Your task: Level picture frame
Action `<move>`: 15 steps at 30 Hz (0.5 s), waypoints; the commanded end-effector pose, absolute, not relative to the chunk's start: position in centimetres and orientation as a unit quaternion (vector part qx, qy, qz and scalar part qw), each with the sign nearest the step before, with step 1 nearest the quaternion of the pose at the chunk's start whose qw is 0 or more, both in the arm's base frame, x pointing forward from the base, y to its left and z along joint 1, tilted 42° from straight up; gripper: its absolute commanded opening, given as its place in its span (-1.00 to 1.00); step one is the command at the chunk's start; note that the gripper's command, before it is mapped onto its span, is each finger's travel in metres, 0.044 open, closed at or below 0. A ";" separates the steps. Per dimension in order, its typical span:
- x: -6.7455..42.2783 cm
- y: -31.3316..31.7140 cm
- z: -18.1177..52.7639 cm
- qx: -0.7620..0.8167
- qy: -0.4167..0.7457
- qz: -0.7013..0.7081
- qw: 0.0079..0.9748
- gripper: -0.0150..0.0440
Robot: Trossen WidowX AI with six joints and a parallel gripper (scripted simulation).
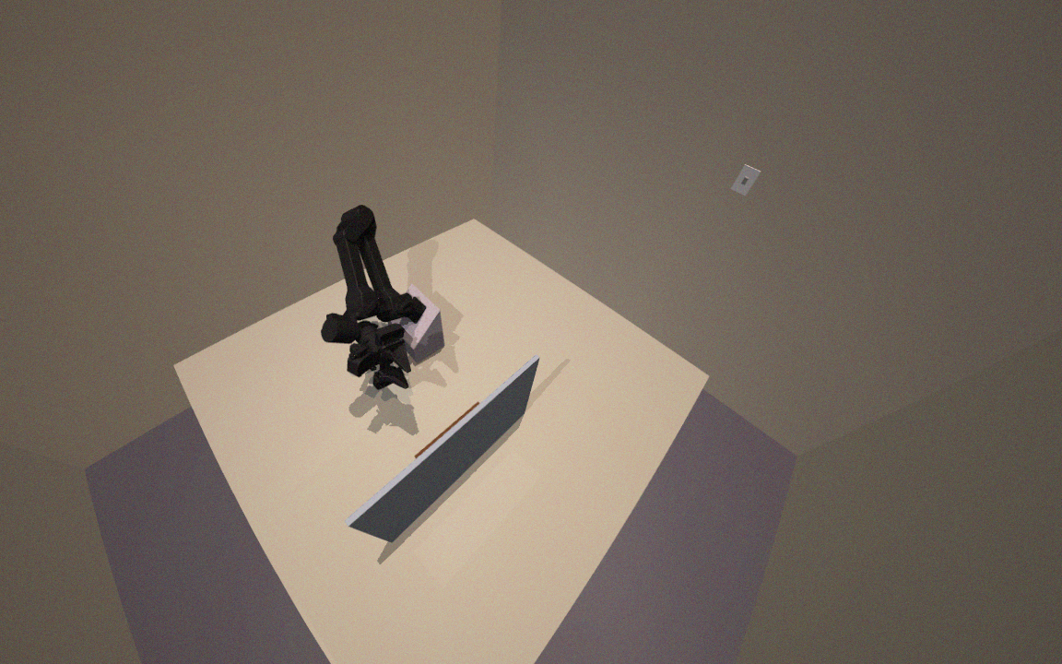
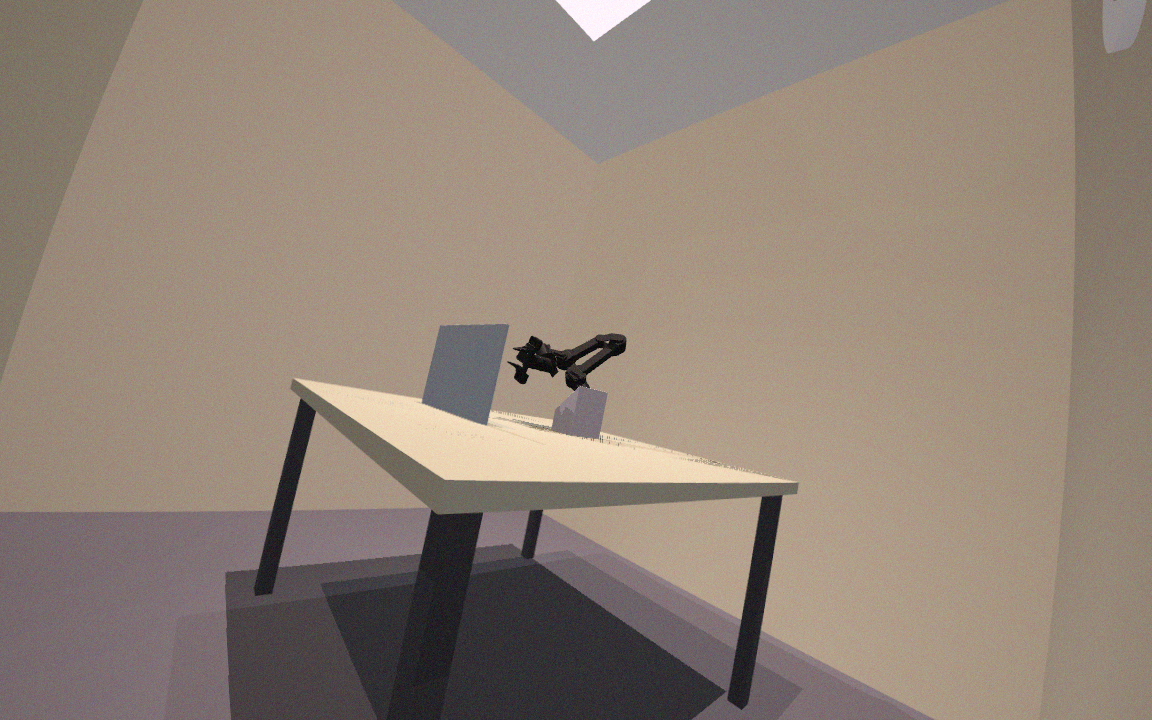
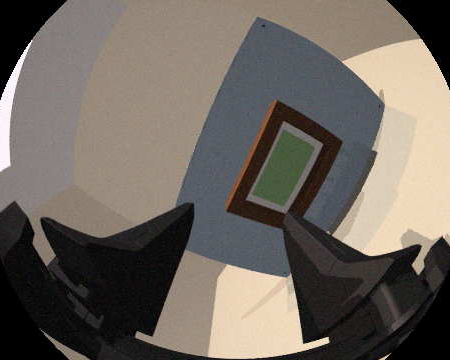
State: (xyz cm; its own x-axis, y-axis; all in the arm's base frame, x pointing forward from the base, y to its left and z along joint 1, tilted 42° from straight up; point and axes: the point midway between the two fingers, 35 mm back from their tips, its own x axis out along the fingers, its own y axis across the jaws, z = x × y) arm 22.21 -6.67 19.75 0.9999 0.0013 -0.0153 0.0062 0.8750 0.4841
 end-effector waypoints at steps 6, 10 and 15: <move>19.3 -4.8 18.7 0.196 0.008 0.001 0.981 0.39; 19.4 -4.9 18.8 0.199 0.008 0.001 0.980 0.39; 19.3 -4.8 18.7 0.196 0.008 0.001 0.981 0.39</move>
State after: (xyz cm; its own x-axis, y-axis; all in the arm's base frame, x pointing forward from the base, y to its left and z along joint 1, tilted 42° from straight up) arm 19.41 -4.90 18.69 0.9998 0.0032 -0.0175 0.0040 0.9186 0.3951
